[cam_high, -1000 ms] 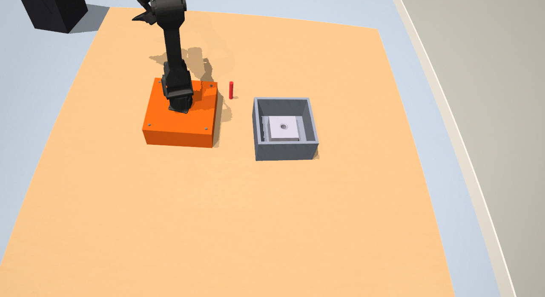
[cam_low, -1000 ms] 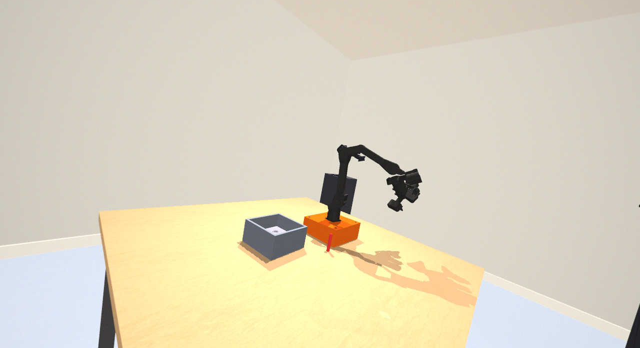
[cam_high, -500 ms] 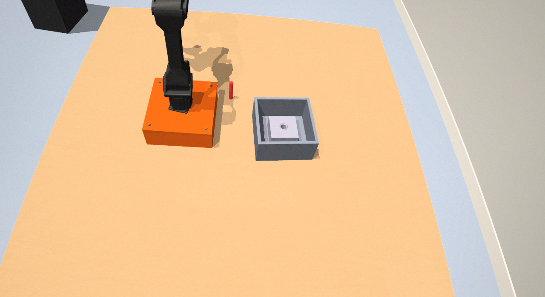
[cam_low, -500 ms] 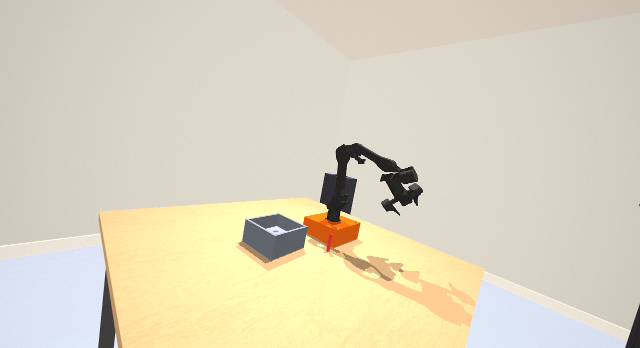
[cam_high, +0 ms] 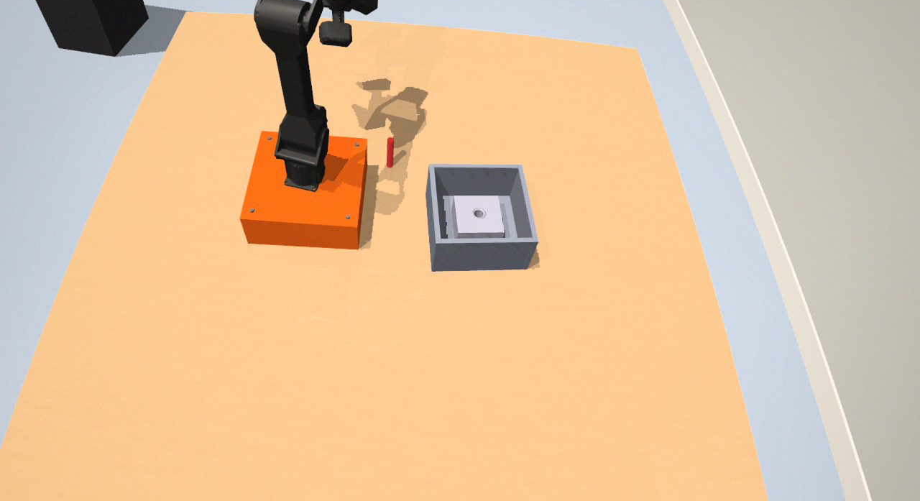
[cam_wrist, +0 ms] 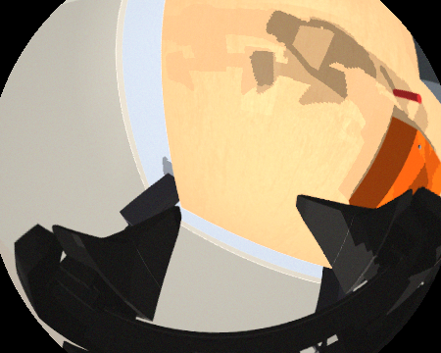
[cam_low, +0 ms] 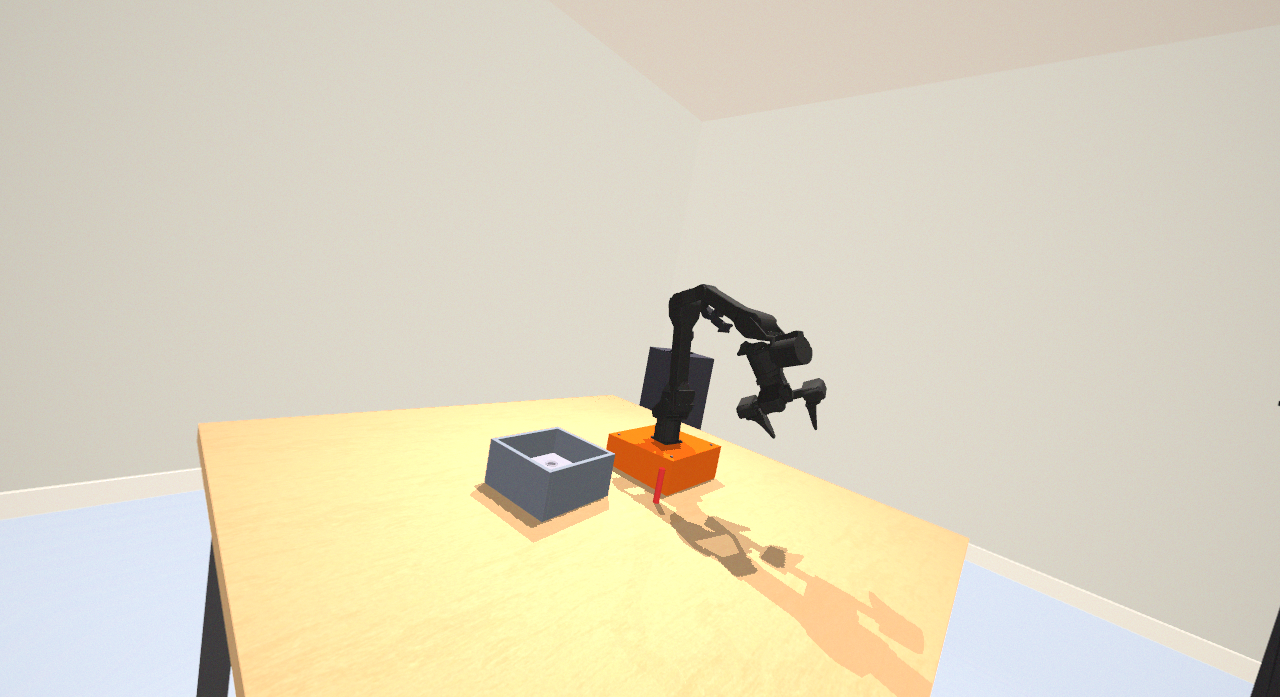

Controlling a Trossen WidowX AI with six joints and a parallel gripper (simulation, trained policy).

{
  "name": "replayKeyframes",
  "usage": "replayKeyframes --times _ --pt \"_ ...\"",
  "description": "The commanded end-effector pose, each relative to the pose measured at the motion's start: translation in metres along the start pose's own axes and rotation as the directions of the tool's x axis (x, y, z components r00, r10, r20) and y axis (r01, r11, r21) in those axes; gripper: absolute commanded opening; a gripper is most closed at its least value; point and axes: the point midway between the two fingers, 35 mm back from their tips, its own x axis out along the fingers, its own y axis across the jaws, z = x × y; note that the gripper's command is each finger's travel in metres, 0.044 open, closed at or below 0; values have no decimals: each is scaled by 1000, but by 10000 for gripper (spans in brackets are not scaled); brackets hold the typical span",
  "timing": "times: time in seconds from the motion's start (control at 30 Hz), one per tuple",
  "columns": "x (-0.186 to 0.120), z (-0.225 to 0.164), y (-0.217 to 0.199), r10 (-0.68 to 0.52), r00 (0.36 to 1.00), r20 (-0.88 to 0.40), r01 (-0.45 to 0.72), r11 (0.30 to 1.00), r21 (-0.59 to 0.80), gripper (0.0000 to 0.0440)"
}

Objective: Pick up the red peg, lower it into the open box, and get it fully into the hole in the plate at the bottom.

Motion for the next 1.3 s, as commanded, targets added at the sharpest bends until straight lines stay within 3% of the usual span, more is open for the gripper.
replayKeyframes --times 0.0,0.43,0.87,1.07,1.27 --pt "-9 17 -9 -17 999 50 13 996 88 440" --pt "-48 80 -70 -161 966 202 47 879 475 440" --pt "-74 107 -153 -356 915 192 73 612 787 440" --pt "-73 109 -187 -421 894 152 88 499 862 440" --pt "-66 110 -211 -458 881 121 99 428 898 440"
